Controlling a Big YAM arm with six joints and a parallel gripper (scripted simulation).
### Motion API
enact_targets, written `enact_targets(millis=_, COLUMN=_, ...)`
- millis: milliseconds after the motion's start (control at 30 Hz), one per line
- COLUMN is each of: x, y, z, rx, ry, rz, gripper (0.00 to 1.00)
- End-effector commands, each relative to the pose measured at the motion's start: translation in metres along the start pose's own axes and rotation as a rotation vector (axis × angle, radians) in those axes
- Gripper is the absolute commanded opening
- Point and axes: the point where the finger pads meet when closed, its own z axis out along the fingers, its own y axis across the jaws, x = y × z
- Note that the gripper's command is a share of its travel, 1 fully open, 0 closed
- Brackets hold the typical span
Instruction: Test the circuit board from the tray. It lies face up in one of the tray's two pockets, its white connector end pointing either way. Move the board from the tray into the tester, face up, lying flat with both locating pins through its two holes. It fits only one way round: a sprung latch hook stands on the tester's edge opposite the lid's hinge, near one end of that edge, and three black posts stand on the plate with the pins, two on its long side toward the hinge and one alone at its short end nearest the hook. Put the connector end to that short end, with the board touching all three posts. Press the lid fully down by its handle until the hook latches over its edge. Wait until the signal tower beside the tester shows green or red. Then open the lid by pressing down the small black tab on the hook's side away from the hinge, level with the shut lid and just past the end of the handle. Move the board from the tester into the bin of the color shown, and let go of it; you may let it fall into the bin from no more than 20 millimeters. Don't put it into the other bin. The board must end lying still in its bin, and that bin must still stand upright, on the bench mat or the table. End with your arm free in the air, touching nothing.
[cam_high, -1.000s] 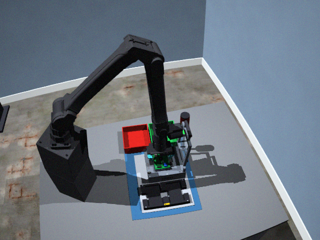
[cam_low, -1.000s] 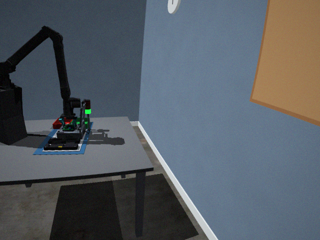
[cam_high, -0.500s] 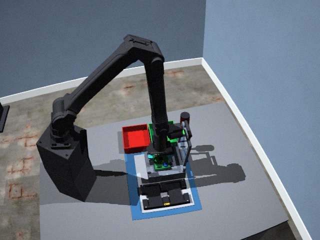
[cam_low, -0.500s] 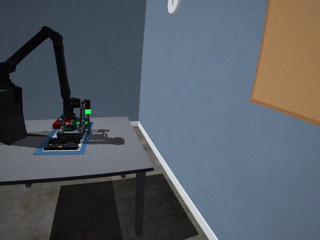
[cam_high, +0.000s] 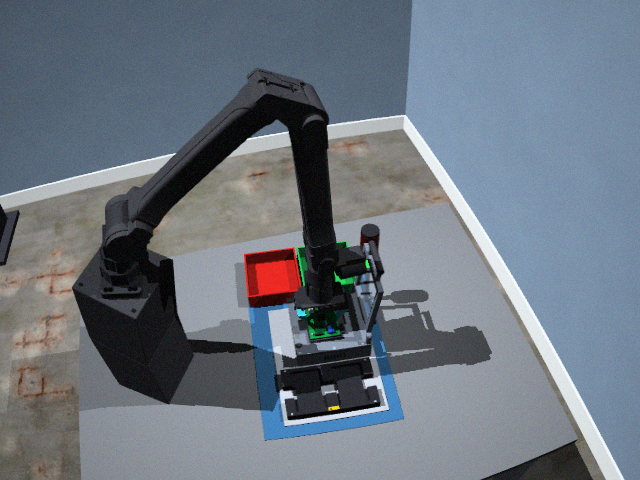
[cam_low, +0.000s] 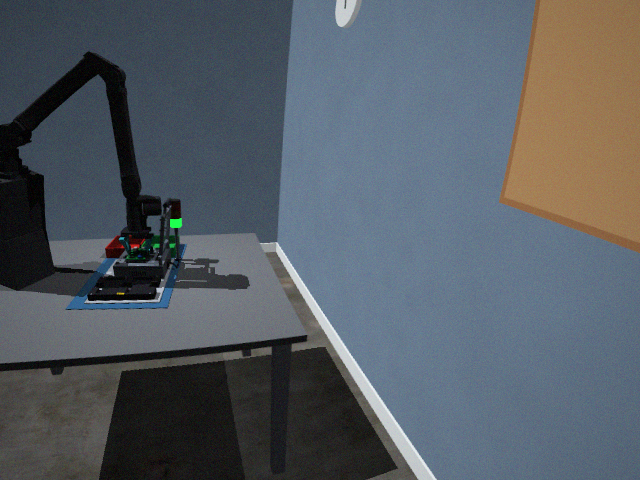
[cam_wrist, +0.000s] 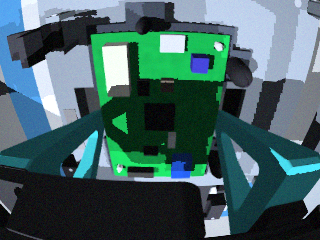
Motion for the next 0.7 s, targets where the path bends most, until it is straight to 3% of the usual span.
enact_targets(millis=0, x=0.0034, y=-0.0199, z=-0.0139, rx=0.036, ry=-0.007, rz=0.008, gripper=0.78)
enact_targets(millis=667, x=0.0034, y=-0.0199, z=-0.0139, rx=0.036, ry=-0.007, rz=0.008, gripper=0.72)
